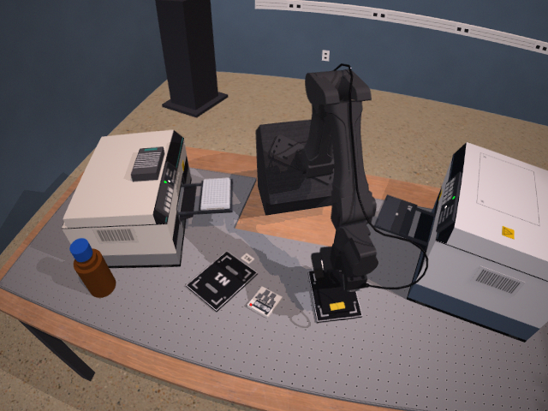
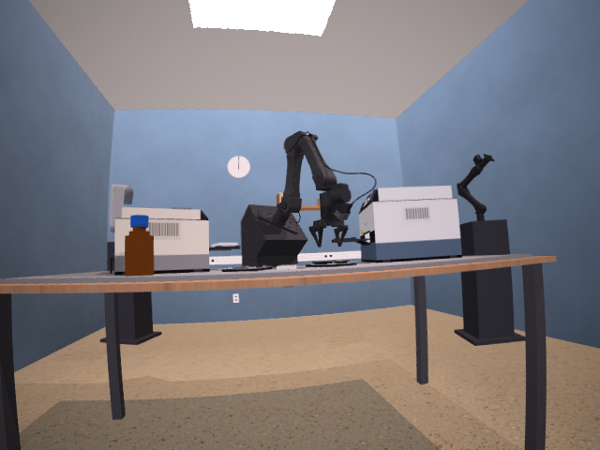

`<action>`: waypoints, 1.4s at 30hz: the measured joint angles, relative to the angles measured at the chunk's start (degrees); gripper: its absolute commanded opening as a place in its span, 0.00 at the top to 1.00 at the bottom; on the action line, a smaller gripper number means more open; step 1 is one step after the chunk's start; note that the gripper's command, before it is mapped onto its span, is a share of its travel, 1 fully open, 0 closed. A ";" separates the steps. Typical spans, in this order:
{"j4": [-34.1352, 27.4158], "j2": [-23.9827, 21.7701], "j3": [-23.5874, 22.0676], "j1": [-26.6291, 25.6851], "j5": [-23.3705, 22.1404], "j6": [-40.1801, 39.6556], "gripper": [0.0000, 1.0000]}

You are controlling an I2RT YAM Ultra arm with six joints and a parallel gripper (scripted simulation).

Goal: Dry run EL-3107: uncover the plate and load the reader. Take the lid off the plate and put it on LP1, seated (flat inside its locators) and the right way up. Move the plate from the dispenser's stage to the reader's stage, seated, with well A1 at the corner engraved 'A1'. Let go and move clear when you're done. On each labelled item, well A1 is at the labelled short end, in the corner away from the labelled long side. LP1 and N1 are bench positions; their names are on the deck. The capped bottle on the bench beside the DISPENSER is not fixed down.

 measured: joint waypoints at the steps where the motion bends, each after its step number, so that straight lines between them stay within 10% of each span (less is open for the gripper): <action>1: -0.33 -0.28 0.11 0.00 0.00 0.02 0.00; 42: -8.83 -7.15 1.79 -0.17 -0.42 0.33 0.00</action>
